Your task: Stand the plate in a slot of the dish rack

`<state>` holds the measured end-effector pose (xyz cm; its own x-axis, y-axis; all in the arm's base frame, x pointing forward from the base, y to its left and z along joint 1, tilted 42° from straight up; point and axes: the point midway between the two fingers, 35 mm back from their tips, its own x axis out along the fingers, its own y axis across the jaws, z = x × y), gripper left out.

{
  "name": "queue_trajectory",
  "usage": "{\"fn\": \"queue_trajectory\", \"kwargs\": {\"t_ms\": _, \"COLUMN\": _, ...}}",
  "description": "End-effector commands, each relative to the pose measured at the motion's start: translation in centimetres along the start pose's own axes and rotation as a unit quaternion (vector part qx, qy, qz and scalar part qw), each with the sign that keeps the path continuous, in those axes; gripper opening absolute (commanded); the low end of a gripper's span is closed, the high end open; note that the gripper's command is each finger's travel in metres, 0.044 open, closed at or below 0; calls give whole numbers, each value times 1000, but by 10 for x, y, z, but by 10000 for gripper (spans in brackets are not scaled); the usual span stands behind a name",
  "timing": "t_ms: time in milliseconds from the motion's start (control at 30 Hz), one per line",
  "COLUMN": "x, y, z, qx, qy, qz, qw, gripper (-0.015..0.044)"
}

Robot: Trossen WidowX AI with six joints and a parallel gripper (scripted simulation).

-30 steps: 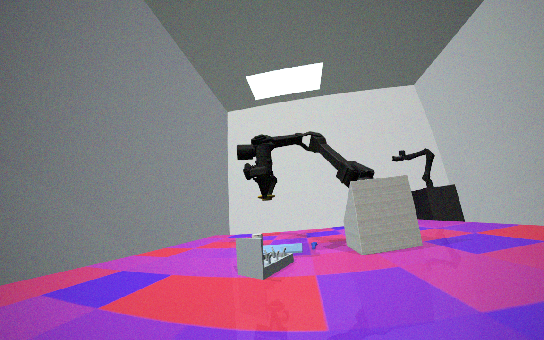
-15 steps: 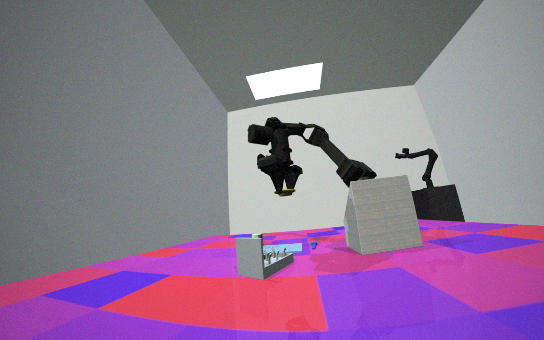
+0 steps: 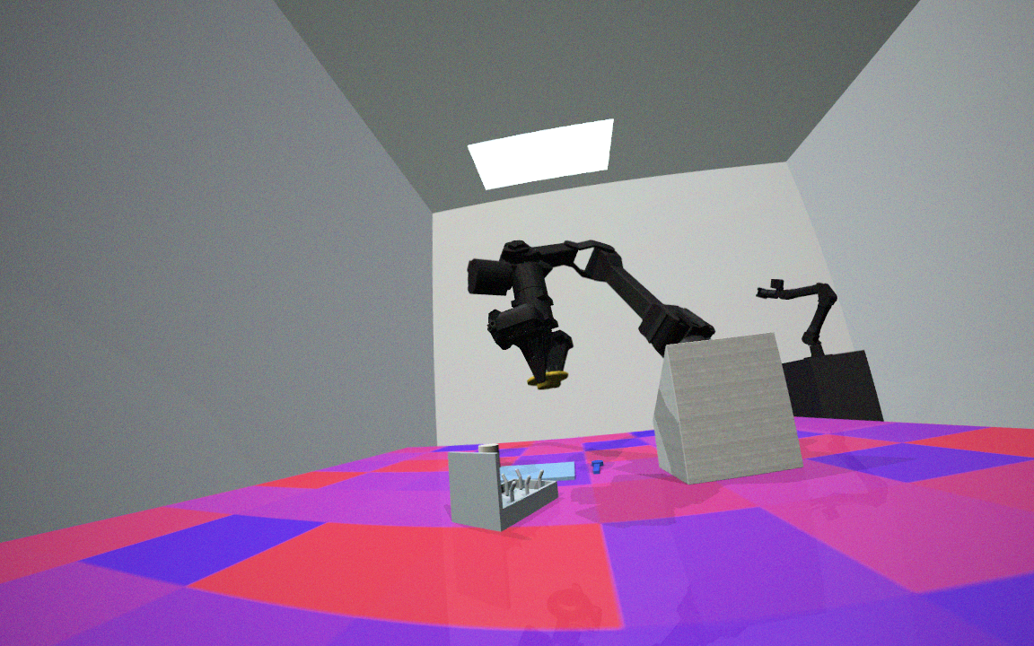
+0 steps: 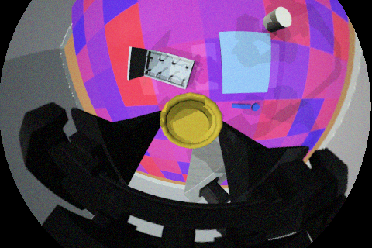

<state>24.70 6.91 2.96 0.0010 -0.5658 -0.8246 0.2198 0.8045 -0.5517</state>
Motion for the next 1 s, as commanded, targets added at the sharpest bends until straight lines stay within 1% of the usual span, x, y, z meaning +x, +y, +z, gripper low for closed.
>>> {"fn": "queue_trajectory", "kwargs": {"t_ms": 0, "x": 11, "y": 1, "z": -3, "qx": -32, "qy": 25, "qz": 20, "qw": 999, "gripper": 0}}
{"fn": "queue_trajectory", "kwargs": {"t_ms": 267, "x": 30, "y": 5, "z": -5, "qx": -103, "qy": 65, "qz": 78, "qw": 989, "gripper": 0}}
{"fn": "queue_trajectory", "kwargs": {"t_ms": 500, "x": 45, "y": 8, "z": -6, "qx": -164, "qy": 84, "qz": 135, "qw": 974, "gripper": 0}}
{"fn": "queue_trajectory", "kwargs": {"t_ms": 733, "x": 58, "y": 11, "z": -6, "qx": -221, "qy": 86, "qz": 197, "qw": 951, "gripper": 0}}
{"fn": "queue_trajectory", "kwargs": {"t_ms": 967, "x": 69, "y": 13, "z": -5, "qx": -274, "qy": 72, "qz": 259, "qw": 924, "gripper": 0}}
